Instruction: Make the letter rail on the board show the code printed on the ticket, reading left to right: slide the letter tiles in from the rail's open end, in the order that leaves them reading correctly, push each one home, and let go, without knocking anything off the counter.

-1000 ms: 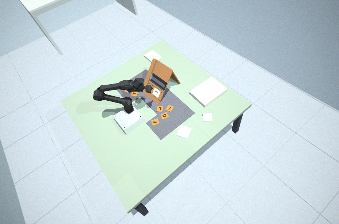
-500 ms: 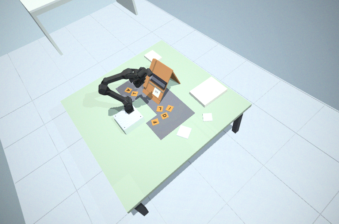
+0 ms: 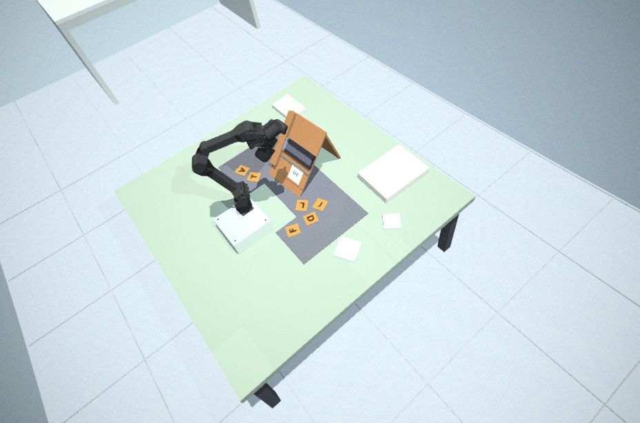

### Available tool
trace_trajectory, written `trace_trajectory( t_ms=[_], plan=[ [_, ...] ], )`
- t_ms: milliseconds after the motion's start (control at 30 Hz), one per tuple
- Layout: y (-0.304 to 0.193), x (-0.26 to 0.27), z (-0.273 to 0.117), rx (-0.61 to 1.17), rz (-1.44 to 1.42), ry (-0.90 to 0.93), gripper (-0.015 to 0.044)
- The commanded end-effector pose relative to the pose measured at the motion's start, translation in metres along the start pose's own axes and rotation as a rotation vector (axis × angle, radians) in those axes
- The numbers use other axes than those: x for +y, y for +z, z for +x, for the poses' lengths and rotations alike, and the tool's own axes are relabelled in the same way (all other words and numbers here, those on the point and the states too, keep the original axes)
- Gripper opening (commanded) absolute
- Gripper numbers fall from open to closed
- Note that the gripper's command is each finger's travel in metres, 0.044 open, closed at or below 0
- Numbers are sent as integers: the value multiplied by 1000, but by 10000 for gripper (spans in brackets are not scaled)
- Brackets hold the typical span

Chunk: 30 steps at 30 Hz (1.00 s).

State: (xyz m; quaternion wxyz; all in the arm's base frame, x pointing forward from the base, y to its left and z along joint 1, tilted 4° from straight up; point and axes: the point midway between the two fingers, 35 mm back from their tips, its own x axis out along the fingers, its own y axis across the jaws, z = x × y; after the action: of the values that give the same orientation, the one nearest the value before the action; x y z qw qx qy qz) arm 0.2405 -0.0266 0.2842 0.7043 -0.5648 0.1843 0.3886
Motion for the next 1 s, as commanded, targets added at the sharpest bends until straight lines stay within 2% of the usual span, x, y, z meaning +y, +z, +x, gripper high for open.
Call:
trace_trajectory(
  t_ms=[0,267,600,633,733,967],
  plan=[
    [0,0,1,-6,-7,3,440],
    [-24,0,-18,-4,-9,6,440],
    [-25,0,-19,-4,-9,5,440],
    [-28,1,-18,1,9,10,414],
    [-66,10,0,71,252,68,340],
    [-157,57,42,298,879,172,340]
  ],
)
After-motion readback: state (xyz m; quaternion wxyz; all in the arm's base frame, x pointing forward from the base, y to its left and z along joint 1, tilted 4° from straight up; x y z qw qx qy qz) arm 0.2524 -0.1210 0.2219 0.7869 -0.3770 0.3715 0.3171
